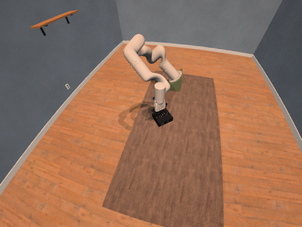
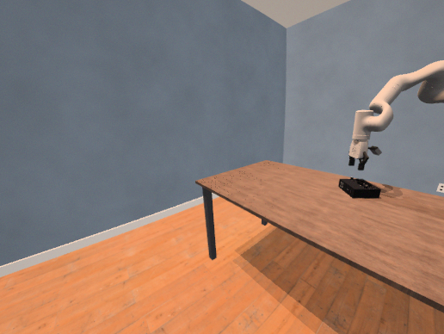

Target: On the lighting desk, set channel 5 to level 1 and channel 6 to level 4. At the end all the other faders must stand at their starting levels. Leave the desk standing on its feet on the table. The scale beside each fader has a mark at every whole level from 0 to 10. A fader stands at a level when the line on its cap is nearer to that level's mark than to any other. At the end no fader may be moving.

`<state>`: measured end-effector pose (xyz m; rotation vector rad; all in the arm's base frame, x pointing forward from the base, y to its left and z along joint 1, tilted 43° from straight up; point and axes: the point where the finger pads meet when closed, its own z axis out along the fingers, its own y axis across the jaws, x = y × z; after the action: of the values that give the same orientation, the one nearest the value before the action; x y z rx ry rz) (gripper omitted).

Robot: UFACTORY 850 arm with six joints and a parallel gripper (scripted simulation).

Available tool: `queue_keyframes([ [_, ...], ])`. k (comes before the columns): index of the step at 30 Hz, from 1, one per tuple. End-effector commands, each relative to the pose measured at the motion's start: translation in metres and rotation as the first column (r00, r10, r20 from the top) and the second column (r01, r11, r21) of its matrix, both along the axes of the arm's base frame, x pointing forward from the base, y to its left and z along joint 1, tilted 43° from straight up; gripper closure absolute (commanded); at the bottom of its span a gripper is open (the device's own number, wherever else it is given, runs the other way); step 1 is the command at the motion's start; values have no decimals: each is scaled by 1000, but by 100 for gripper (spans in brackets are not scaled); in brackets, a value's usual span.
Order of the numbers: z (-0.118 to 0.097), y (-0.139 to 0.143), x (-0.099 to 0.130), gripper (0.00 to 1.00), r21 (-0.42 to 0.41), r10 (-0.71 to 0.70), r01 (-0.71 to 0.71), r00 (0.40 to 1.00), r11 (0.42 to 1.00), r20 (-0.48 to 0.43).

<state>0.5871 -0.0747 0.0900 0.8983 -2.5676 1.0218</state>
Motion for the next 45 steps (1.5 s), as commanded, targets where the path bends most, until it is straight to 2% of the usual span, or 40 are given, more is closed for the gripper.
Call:
queue_keyframes([
  [1,12,11,1,0,0,1,-1,1000,1000,2],
  [7,31,29,1,0,0,1,-1,1000,1000,2],
  [12,38,35,0,0,0,1,-1,1000,1000,2],
  [45,38,36,0,0,0,1,-1,1000,1000,2],
])
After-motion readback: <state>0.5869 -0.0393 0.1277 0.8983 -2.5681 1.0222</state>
